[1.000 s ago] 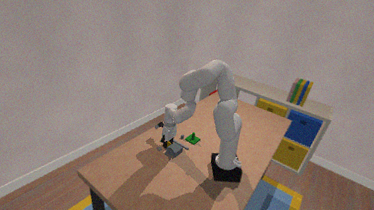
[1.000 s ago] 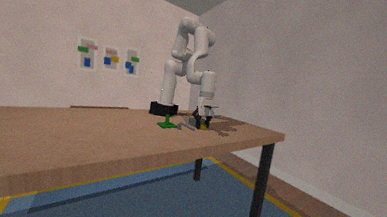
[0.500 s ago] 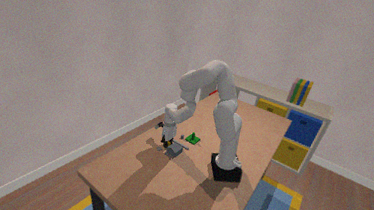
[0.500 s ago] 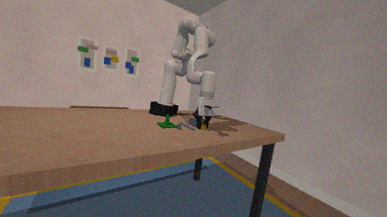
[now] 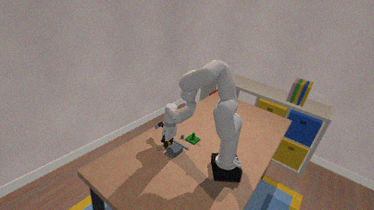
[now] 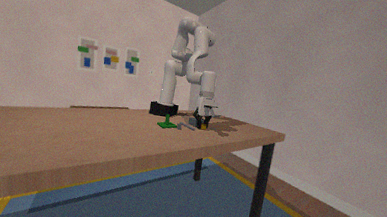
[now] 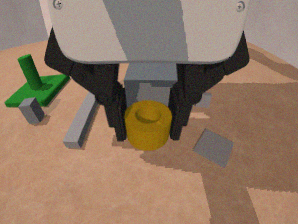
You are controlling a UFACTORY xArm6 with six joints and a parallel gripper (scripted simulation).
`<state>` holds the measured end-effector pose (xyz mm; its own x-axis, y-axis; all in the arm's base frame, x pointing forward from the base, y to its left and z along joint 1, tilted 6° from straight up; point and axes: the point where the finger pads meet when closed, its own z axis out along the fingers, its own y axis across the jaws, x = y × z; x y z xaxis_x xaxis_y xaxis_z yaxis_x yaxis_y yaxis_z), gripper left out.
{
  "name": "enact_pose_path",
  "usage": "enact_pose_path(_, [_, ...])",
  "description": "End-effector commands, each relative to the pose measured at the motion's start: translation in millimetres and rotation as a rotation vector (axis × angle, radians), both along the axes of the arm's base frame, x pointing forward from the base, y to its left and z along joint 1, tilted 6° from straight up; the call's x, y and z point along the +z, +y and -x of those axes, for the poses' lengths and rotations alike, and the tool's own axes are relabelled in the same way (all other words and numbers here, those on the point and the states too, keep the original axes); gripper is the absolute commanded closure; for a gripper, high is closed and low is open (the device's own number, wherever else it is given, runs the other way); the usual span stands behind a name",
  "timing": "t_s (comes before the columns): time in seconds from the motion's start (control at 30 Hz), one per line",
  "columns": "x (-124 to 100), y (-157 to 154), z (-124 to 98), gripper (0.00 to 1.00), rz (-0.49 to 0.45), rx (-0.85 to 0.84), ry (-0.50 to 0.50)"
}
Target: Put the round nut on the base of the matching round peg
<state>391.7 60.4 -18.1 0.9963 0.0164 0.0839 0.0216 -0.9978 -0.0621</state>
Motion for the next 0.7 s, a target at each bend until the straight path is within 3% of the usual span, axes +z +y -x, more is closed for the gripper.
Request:
enact_pose_path(0.0, [5.8,0.3,-2.1,1.00,-0.002,0.000,-0.005])
enact_pose_path(0.67, [46.3,-2.0,0.8,1.00,-0.005,0.001,-0.005])
